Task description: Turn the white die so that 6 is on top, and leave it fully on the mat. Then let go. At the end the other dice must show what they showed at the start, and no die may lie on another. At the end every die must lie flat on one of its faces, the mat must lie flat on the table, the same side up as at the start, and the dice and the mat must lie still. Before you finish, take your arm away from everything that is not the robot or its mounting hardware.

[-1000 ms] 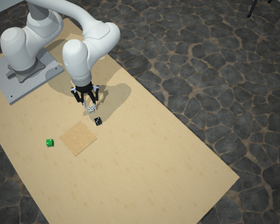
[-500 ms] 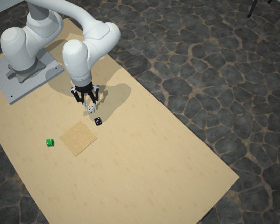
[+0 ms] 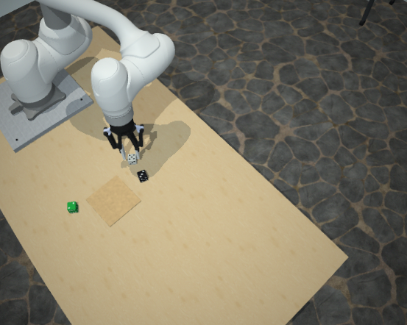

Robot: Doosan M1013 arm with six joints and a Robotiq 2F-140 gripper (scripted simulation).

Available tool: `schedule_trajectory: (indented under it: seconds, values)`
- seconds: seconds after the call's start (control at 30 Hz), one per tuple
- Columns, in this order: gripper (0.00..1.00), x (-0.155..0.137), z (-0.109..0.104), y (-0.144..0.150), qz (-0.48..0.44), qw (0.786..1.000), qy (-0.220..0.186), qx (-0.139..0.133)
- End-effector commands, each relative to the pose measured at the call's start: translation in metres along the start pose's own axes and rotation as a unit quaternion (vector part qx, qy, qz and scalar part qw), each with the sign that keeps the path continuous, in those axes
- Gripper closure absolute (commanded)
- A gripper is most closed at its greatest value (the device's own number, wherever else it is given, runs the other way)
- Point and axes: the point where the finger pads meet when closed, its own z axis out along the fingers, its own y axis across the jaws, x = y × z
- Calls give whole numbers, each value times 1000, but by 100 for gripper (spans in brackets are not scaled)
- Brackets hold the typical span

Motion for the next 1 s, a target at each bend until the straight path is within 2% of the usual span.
schedule_trajectory:
  seconds: [0.0,0.47,0.97]
  values:
    - [72,0,1,0,0,1000,0,0]
    - [72,0,29,0,0,1000,0,0]
    - [72,0,33,0,0,1000,0,0]
